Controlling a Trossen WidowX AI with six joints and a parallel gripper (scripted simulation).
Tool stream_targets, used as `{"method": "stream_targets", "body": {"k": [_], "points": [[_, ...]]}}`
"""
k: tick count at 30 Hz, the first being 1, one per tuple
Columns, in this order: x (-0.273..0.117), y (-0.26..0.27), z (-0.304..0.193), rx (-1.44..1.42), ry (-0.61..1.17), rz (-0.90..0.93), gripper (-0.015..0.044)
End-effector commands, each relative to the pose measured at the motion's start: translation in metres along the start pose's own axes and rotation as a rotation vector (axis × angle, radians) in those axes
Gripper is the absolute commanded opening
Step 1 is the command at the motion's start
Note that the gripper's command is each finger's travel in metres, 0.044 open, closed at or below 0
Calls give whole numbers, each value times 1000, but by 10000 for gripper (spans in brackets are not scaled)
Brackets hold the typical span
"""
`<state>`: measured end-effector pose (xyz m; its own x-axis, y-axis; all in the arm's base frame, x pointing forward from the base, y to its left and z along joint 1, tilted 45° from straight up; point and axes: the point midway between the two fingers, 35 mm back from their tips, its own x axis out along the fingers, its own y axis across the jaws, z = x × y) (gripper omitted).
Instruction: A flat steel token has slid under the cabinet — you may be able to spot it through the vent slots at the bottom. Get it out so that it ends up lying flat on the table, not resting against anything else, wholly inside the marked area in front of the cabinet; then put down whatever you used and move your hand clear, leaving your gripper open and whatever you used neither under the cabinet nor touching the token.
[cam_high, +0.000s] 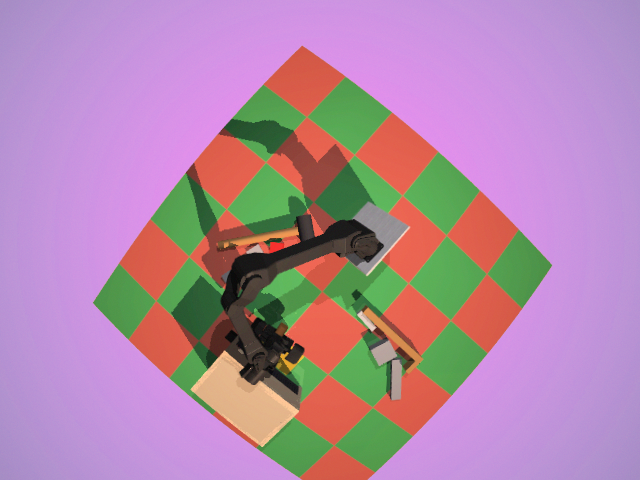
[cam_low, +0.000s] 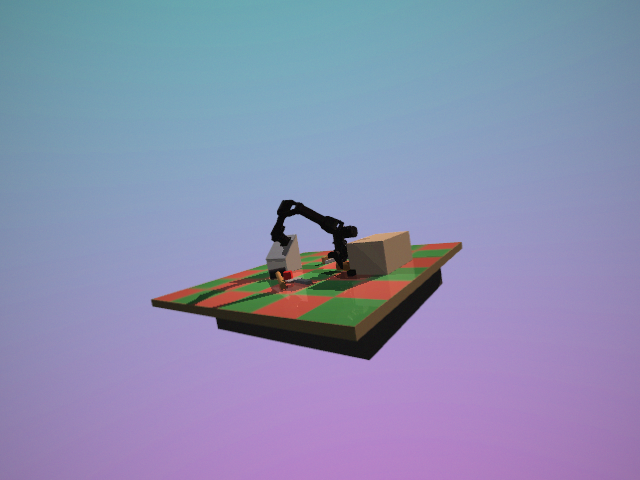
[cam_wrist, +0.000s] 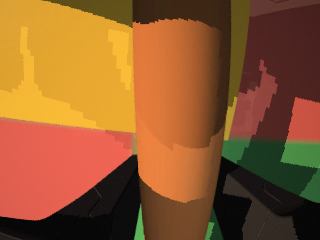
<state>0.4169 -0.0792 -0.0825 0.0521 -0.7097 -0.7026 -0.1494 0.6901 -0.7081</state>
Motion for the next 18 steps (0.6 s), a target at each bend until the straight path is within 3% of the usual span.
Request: {"method": "stream_targets", "body": {"k": [1,18], "points": [[1,10,-1,-5,0,9,0],[1,10,-5,-5,1,9,0]]}}
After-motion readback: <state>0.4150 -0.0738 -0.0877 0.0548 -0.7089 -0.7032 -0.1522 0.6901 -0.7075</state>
